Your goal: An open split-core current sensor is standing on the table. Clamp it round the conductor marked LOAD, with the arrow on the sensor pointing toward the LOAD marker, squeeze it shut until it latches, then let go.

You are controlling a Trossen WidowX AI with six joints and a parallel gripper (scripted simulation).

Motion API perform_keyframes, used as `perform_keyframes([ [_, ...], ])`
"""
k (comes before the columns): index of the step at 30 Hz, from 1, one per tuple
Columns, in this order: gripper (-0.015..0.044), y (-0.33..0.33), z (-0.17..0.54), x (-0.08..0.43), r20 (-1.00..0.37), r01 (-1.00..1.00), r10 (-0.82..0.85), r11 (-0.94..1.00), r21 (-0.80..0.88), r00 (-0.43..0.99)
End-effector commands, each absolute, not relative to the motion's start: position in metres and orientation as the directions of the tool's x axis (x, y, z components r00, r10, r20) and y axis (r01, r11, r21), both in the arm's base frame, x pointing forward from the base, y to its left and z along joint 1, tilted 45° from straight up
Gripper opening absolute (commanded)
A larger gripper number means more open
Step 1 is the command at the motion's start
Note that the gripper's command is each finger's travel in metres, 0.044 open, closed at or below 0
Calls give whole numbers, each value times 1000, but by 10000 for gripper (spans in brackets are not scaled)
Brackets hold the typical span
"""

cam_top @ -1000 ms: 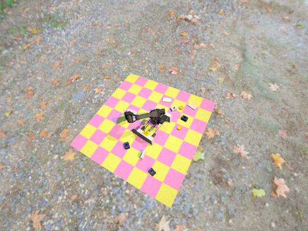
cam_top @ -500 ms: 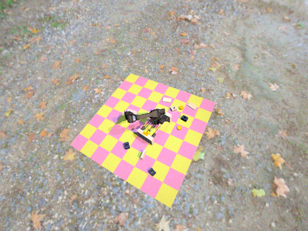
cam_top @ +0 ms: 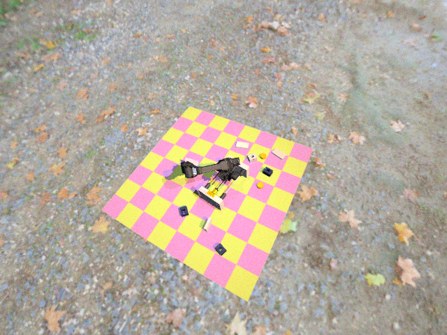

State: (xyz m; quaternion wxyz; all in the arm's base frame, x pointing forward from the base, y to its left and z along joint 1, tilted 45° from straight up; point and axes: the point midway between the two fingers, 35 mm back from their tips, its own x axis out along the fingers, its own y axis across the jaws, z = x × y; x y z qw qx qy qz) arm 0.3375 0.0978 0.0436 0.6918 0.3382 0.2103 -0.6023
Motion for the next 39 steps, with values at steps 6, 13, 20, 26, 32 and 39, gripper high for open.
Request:
perform_keyframes([
  [6, 391, 98, 44, 337, -699, 976, -691, 46, 215, 187],
  [13, 440, 98, 44, 337, -699, 976, -691, 46, 215, 187],
  [20, 440, 118, 81, 320, -674, 955, -688, 98, 281, 269],
  [26, 440, 139, 131, 291, -639, 912, -666, 169, 374, 385],
  [32, 440, 132, 135, 289, -667, 927, -644, 231, 297, 374],
  [39, 440, 103, 155, 278, -779, 820, -516, 572, -2, 358],
])
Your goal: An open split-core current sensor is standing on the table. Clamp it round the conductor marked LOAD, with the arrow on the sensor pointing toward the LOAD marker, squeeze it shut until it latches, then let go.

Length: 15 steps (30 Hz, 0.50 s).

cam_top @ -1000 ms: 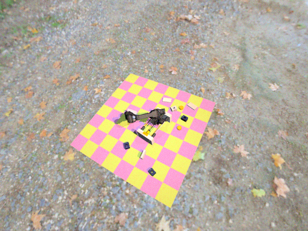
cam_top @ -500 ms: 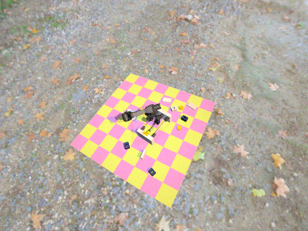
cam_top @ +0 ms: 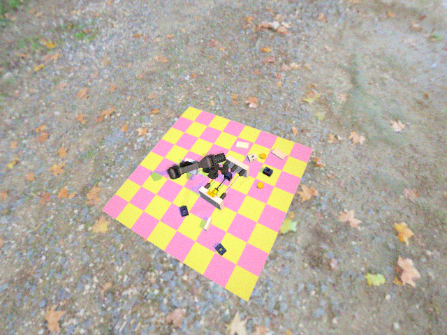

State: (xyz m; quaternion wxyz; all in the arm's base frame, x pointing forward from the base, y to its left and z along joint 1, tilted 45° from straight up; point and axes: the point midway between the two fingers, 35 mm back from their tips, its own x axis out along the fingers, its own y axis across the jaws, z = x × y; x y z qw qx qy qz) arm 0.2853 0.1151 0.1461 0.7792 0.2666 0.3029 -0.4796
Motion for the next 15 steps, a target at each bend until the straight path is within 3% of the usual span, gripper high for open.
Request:
perform_keyframes([
  [1, 440, 99, 158, 276, -791, 782, -495, 622, -33, 360],
  [9, 440, 73, 177, 261, -852, 318, -317, 929, -190, 416],
  [15, 440, 59, 191, 248, -849, -85, -188, 961, -263, 494],
])
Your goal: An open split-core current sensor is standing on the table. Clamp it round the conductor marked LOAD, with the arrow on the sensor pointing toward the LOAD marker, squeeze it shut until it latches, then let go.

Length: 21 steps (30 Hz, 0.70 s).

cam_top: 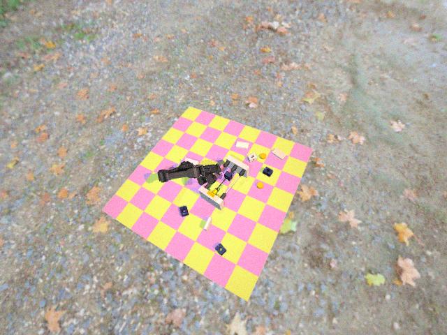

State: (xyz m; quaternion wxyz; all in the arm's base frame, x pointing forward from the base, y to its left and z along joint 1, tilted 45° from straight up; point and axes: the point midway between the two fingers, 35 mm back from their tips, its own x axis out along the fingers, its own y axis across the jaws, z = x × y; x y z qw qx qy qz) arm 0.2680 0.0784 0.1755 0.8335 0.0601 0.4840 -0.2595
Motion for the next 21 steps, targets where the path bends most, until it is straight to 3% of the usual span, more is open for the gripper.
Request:
perform_keyframes([
  [1, 440, 57, 192, 247, -846, -134, -174, 952, -276, 504],
  [12, 440, 44, 209, 230, -774, -562, -34, 668, -488, 632],
  [17, 440, 41, 214, 224, -735, -649, 7, 475, -594, 678],
  [21, 440, 41, 214, 224, -733, -652, 8, 466, -598, 680],
])
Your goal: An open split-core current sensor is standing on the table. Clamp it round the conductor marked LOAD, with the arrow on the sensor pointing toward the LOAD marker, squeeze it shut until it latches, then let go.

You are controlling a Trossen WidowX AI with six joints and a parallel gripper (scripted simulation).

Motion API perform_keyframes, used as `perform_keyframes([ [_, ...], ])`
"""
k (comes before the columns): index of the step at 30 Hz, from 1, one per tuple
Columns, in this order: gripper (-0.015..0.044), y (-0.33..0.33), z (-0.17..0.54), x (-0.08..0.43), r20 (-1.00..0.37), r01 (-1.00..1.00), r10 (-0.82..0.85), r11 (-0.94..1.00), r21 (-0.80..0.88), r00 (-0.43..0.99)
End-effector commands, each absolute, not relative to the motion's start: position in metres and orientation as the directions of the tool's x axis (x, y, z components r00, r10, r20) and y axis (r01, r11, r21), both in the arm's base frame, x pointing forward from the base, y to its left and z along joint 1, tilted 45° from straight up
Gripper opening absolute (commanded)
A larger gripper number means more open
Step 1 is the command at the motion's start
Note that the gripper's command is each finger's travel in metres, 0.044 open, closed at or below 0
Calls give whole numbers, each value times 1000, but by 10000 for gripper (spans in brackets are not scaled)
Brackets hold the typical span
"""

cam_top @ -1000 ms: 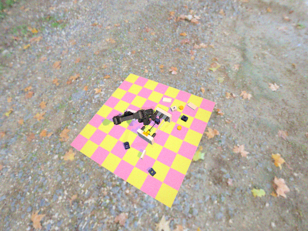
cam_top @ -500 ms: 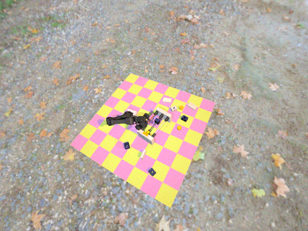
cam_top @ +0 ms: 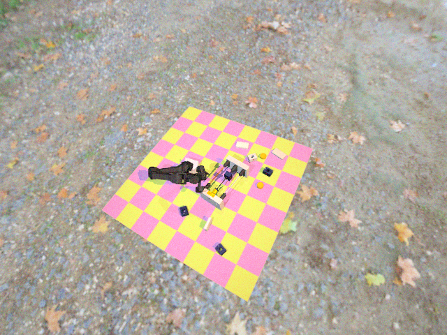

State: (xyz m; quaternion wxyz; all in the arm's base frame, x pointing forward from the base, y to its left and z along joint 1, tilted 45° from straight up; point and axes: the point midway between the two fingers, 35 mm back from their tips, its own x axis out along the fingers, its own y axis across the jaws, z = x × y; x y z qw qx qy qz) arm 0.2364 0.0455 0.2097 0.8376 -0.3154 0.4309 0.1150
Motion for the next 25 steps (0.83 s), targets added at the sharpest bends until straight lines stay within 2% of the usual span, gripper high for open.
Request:
perform_keyframes([
  [1, 440, 41, 214, 224, -733, -652, 8, 466, -598, 680],
  [4, 440, 41, 214, 224, -733, -652, 8, 466, -598, 680],
  [5, 440, 42, 214, 230, -762, -583, -32, 623, -522, 647],
  [19, 440, 42, 214, 230, -762, -583, -32, 623, -522, 647],
  [24, 440, 48, 206, 238, -806, -429, -92, 809, -403, 584],
  [25, 440, 44, 208, 232, -787, -514, -62, 725, -458, 614],
])
